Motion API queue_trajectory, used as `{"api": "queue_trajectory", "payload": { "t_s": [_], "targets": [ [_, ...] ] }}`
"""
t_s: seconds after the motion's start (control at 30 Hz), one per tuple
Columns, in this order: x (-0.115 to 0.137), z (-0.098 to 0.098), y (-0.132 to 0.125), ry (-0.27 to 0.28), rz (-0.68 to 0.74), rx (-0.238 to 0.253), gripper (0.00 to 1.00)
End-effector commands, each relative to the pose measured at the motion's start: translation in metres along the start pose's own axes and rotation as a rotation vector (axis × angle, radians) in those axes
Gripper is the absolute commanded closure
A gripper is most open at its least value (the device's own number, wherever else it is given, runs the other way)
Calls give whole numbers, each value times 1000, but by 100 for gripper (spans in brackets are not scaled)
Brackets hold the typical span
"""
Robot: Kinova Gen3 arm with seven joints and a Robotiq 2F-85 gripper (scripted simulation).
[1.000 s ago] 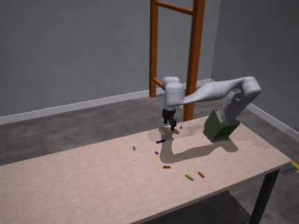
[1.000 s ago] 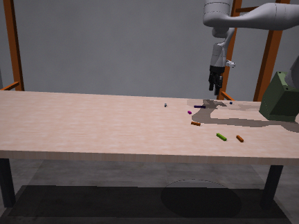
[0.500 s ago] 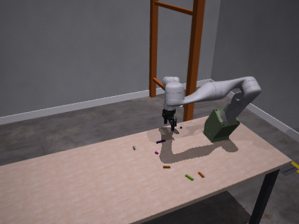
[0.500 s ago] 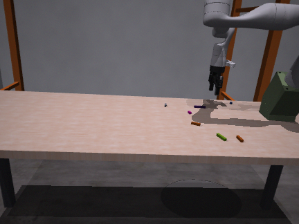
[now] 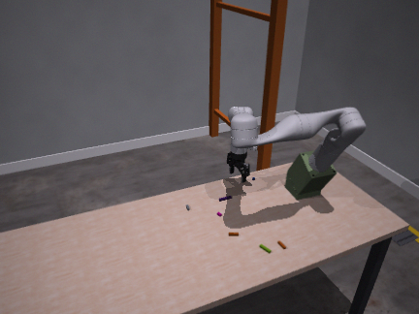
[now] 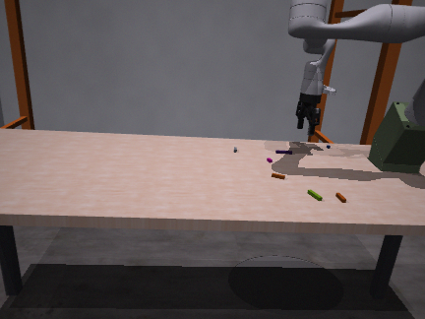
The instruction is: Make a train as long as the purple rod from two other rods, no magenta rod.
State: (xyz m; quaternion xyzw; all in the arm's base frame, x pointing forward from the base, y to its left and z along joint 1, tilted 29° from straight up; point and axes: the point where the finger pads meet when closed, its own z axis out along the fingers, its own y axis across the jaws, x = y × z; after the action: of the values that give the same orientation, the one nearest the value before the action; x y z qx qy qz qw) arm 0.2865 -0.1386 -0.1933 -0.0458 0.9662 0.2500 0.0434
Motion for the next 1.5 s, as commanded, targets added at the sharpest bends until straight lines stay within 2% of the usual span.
{"api": "queue_trajectory", "payload": {
  "t_s": [0.0, 0.37, 0.43, 0.93, 1.0, 1.47],
  "targets": [
    [5, -1, -4, -3, -39, 7, 0],
    [21, -3, -10, -2, -256, 8, 0],
    [21, -3, -10, -2, -256, 8, 0],
    [49, -5, -20, 1, -668, 10, 0],
    [49, -5, -20, 1, -668, 10, 0],
    [79, -7, -27, 4, -1095, 9, 0]
  ]
}}
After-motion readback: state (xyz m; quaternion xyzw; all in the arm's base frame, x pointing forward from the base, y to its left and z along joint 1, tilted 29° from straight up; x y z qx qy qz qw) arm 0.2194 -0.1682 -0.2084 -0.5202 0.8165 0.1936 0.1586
